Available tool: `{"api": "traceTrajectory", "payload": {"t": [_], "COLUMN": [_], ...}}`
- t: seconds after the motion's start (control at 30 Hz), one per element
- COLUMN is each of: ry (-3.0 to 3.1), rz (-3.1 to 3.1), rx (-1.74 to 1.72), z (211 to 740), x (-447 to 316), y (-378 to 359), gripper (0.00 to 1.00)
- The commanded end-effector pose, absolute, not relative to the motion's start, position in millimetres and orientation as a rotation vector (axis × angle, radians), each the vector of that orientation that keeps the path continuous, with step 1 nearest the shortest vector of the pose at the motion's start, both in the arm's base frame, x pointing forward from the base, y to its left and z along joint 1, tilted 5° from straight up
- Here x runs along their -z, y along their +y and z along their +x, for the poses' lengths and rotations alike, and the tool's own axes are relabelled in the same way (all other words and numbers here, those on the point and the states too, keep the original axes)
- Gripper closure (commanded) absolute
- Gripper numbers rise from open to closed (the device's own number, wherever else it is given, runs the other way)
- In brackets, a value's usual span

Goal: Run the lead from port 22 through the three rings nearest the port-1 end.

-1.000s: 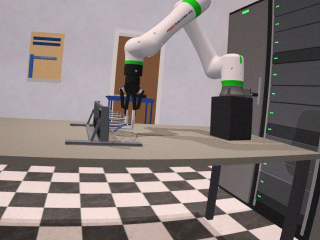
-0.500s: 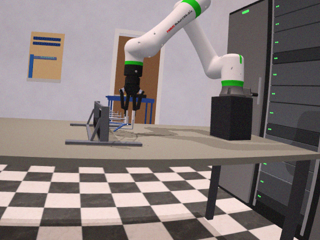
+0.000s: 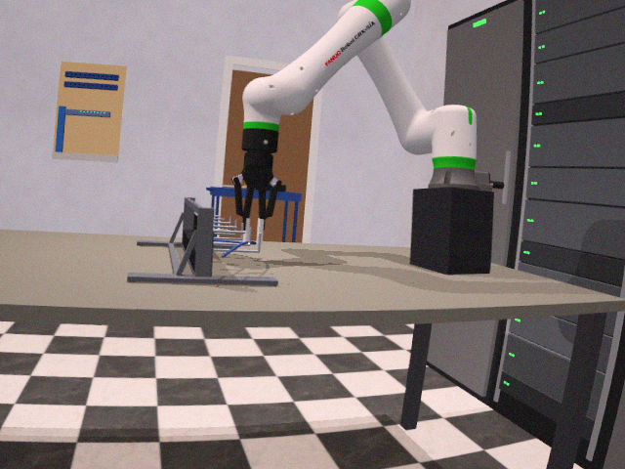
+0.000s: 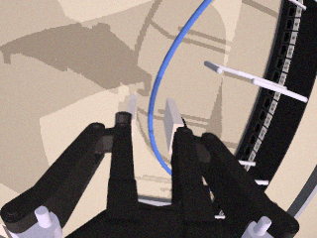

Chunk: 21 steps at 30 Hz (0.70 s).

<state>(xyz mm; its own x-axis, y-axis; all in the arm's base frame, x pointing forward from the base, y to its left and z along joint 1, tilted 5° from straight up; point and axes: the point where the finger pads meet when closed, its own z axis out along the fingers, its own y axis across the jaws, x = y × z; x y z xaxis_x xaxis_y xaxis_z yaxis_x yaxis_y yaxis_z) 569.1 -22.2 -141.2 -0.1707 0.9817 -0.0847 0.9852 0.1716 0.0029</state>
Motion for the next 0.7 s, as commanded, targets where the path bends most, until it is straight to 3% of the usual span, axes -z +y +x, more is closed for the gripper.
{"api": "traceTrajectory", "payload": {"t": [0.0, 0.67], "ry": [2.352, 2.352], "rz": [1.978, 1.978], "rx": [0.08, 0.08], "z": [569.4, 569.5], "x": [143.0, 151.7], "y": [-22.4, -23.1], "gripper": [0.8, 0.8]}}
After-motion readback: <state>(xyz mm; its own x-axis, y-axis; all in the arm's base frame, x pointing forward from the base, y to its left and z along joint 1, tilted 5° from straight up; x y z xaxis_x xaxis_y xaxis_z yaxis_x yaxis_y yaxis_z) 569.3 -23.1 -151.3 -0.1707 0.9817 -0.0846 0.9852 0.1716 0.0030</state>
